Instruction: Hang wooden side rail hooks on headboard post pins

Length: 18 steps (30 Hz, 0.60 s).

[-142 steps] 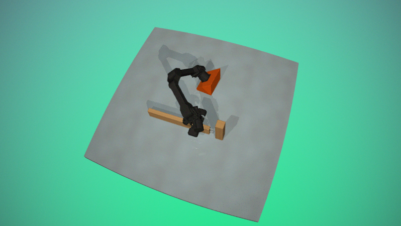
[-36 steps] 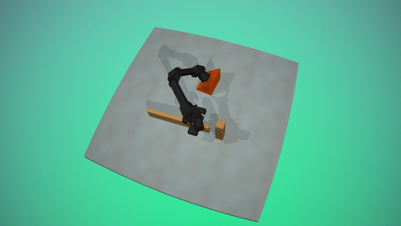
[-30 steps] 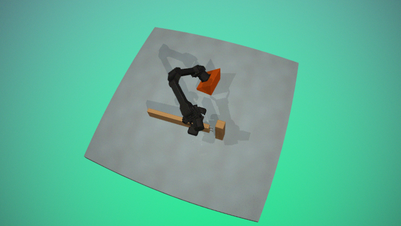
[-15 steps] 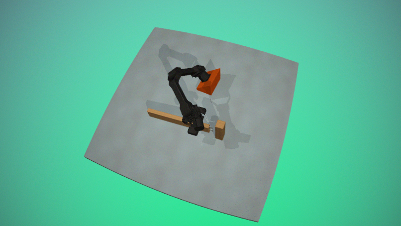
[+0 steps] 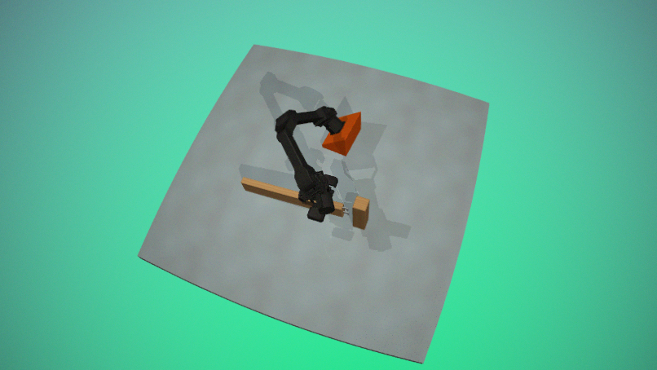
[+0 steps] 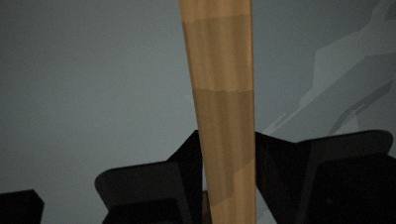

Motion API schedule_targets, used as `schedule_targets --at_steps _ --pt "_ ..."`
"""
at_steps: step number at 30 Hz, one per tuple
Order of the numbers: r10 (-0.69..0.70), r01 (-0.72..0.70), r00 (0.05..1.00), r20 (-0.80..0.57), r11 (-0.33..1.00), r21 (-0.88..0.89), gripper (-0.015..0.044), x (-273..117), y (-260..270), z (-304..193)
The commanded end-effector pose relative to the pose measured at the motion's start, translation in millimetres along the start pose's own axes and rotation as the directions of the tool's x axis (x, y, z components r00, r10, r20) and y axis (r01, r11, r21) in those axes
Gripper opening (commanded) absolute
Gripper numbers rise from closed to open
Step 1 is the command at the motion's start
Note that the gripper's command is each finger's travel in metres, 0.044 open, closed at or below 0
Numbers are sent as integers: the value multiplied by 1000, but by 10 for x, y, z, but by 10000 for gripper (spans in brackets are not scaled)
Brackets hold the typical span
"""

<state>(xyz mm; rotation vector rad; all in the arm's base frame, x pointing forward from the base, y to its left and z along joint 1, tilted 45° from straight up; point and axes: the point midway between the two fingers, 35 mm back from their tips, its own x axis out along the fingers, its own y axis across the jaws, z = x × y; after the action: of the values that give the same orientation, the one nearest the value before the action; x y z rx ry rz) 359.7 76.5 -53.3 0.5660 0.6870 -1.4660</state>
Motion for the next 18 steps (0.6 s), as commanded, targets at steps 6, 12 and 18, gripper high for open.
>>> schedule_targets --at_steps 6,12,18 --pt "7 -7 1000 -2 1000 -1 0 -24 13 -29" --pt "7 -7 1000 -2 1000 -1 0 -18 20 -36" --pt "7 -7 1000 -2 1000 -1 0 -22 24 -40"
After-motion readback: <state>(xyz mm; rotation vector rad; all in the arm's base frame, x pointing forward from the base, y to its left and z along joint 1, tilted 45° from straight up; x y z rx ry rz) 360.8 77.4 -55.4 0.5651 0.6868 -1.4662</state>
